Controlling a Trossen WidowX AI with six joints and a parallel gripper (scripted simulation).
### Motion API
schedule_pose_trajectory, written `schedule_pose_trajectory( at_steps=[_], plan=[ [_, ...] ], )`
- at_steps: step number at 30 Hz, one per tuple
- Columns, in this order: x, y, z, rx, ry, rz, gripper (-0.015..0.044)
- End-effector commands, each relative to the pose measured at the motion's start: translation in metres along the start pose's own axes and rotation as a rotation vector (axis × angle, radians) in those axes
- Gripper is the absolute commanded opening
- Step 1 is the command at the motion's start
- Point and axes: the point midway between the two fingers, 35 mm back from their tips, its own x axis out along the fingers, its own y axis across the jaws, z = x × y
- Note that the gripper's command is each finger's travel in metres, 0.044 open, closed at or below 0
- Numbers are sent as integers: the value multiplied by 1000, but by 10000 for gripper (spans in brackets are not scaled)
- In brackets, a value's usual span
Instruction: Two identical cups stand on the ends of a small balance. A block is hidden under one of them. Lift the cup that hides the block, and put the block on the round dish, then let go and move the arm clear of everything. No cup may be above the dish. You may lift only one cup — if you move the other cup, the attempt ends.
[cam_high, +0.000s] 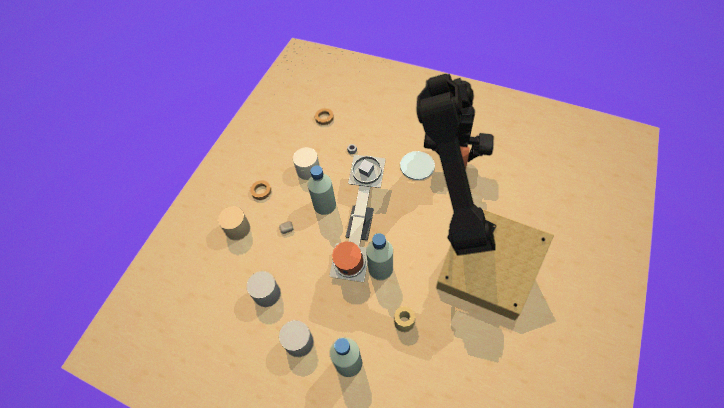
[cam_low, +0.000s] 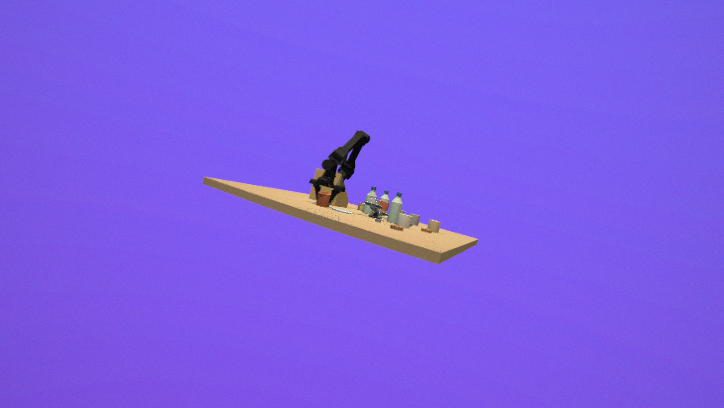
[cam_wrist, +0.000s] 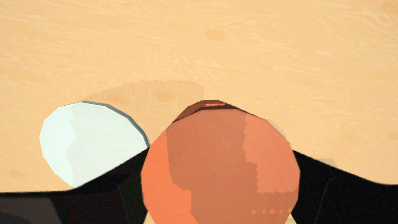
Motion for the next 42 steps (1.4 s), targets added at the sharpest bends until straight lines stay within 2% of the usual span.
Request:
schedule_pose_trajectory(
  at_steps=[1, 8, 10, 13, 18, 25, 42],
  plan=[
    [0, 0, 0, -1, 0, 0, 210],
    [0, 0, 0, -1, 0, 0, 394],
    [-12, 0, 1, 0, 0, 1, 440],
    [-50, 0, 0, 4, 0, 3, 440],
    [-53, 0, -1, 4, 0, 4, 440],
    [-78, 17, 15, -91, -103, -7, 260],
    [-94, 65, 6, -630, -104, -28, 260]
  ],
)
